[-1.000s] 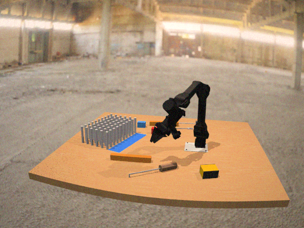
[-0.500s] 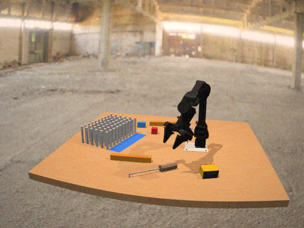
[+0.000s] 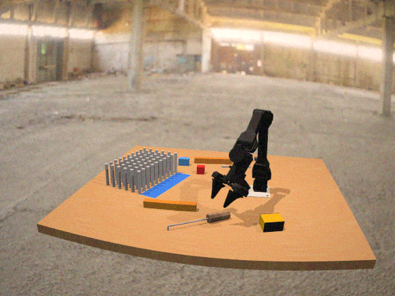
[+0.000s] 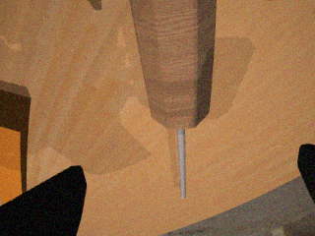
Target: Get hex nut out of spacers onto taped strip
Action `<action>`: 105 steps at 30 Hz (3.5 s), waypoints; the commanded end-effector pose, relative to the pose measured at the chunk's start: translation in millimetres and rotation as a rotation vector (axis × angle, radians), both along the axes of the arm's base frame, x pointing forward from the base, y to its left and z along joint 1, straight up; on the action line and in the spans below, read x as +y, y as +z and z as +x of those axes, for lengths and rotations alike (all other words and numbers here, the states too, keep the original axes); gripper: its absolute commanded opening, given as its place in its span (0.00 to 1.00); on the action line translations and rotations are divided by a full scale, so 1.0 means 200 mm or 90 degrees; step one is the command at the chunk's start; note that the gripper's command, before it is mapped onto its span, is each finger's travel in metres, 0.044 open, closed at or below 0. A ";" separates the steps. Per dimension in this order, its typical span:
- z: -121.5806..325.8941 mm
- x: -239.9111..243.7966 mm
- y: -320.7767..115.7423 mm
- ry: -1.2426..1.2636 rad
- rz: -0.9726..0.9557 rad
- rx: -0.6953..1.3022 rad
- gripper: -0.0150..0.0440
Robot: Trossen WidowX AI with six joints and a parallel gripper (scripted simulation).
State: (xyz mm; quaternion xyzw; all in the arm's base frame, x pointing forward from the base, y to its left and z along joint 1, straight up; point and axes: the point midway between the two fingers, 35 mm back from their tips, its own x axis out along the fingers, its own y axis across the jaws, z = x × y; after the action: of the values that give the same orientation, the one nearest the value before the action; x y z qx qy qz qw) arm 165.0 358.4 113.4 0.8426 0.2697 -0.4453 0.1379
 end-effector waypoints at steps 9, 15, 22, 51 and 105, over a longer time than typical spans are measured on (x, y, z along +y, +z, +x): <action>0.00 -0.01 -0.01 0.004 0.005 -0.002 1.00; 0.00 -0.01 -0.01 0.004 0.005 -0.002 0.73; 0.00 -0.01 -0.01 0.004 0.005 -0.002 0.73; 0.00 0.00 -0.21 0.004 0.005 -0.002 0.73; 0.02 0.04 0.20 0.002 0.008 -0.003 0.25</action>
State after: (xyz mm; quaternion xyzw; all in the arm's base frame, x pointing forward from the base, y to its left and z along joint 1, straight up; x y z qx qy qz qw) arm 168.5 366.5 126.6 0.8411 0.2695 -0.4473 0.1407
